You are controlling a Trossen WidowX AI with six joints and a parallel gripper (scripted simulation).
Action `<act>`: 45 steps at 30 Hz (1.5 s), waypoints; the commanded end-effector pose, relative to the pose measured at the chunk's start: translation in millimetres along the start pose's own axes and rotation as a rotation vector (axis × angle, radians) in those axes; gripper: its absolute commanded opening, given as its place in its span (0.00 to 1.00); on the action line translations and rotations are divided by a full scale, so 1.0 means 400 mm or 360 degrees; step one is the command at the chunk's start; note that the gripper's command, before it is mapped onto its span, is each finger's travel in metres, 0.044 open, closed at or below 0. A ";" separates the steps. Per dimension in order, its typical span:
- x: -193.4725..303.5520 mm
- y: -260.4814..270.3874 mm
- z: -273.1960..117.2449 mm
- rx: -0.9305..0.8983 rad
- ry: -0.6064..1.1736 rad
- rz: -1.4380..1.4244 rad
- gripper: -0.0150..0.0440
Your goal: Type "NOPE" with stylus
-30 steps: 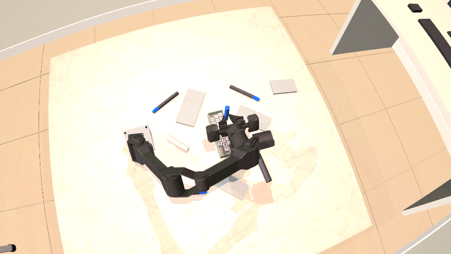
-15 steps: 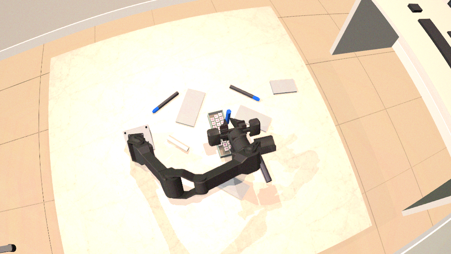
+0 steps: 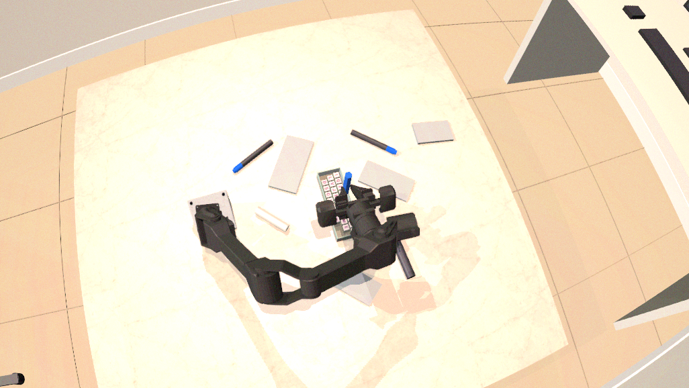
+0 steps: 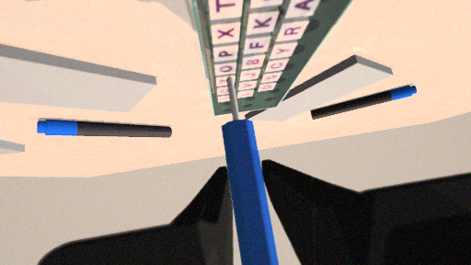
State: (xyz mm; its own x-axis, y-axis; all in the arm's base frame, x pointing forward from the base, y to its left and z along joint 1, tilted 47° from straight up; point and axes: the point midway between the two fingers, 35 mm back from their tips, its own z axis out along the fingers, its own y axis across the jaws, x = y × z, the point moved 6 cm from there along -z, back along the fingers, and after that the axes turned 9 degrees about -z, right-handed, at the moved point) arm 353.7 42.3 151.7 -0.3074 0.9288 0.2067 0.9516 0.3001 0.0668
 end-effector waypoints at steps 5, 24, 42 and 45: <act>-0.008 -0.001 0.006 -0.0002 0.0005 -0.0007 0.39; -0.031 -0.005 0.020 -0.0002 0.0005 -0.0007 0.39; -0.038 -0.006 0.024 -0.0002 0.0005 -0.0007 0.39; -0.030 -0.004 0.019 -0.0002 0.0005 -0.0007 0.39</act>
State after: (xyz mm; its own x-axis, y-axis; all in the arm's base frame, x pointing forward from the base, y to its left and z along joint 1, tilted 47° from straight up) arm 356.0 29.9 139.5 -0.3088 0.9284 0.2069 0.9511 0.3016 0.0666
